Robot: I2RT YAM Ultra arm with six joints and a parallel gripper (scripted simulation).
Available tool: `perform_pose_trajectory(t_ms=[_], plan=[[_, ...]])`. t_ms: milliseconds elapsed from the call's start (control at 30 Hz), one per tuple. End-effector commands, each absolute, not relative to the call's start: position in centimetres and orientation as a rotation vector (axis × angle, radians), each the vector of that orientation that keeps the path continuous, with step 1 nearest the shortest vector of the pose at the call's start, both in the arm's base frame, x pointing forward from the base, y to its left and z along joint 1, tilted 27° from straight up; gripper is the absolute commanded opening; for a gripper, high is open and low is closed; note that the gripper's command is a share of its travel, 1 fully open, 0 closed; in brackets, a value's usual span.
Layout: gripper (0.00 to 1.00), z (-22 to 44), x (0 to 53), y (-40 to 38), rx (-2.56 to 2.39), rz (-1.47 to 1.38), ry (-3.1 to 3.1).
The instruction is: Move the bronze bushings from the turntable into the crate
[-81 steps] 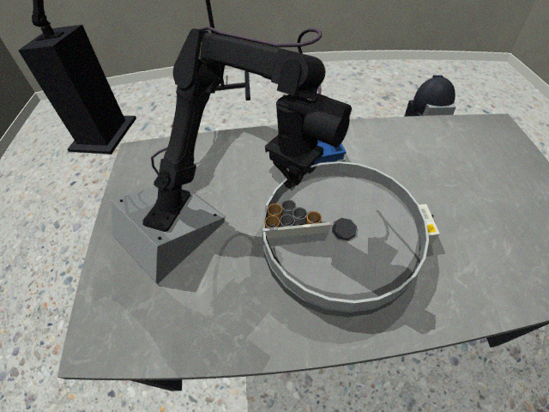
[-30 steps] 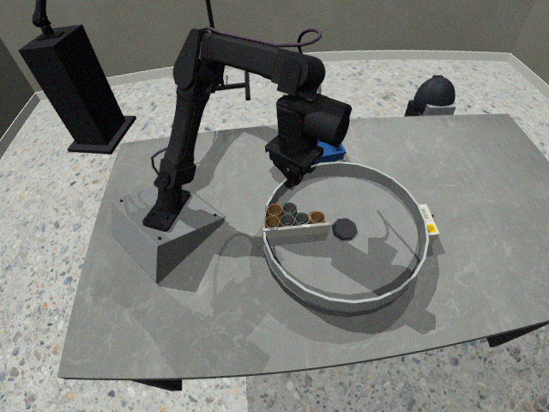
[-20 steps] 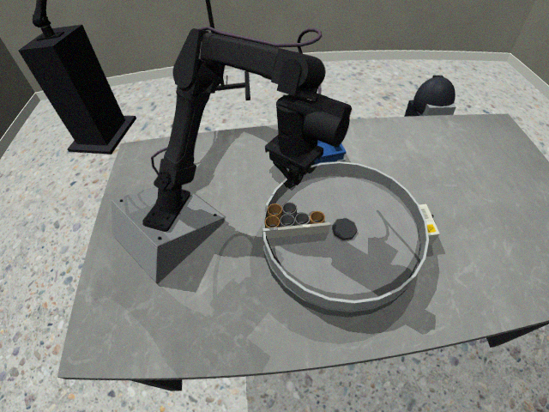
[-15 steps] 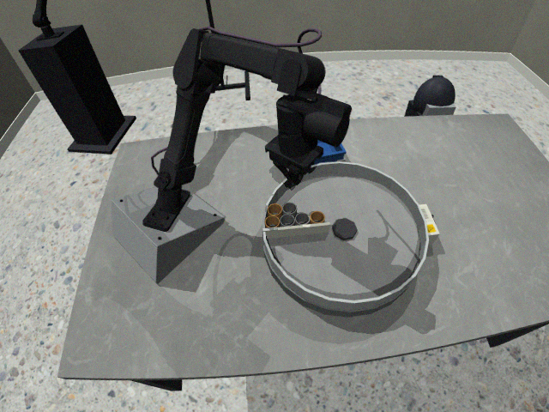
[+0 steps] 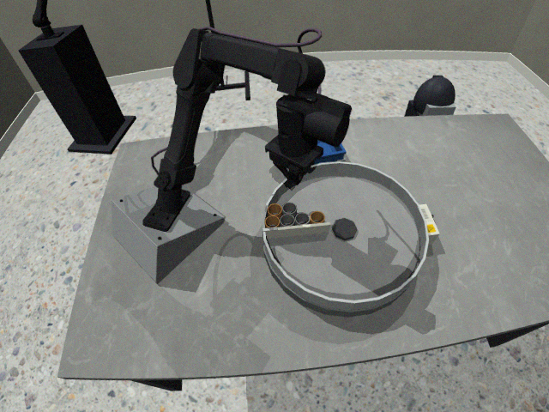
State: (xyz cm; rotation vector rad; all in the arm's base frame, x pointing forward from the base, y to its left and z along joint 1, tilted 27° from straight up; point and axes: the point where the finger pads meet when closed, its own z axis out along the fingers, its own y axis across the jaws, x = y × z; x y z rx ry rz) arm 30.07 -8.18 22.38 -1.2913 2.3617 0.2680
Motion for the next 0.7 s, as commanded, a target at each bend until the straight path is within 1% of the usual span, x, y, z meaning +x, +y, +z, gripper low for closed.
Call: perform_pose_trajectory(t_ms=[0,33,67,233,300,500,667], plan=[[0.18,23.6,29.4,-8.4,-1.274,0.231,2.350],[0.18,23.6,29.4,-8.4,-1.274,0.231,2.350],[0.15,23.6,29.4,-8.4,-1.273,0.231,2.350],[0.15,22.7,29.3,-7.4,-1.261,0.286,2.380],[0.15,22.5,30.1,-7.5,-1.236,0.265,2.384],[0.15,20.6,31.3,-7.1,-1.146,0.324,2.458],[0.15,19.0,33.0,-6.1,-0.982,0.355,2.550]])
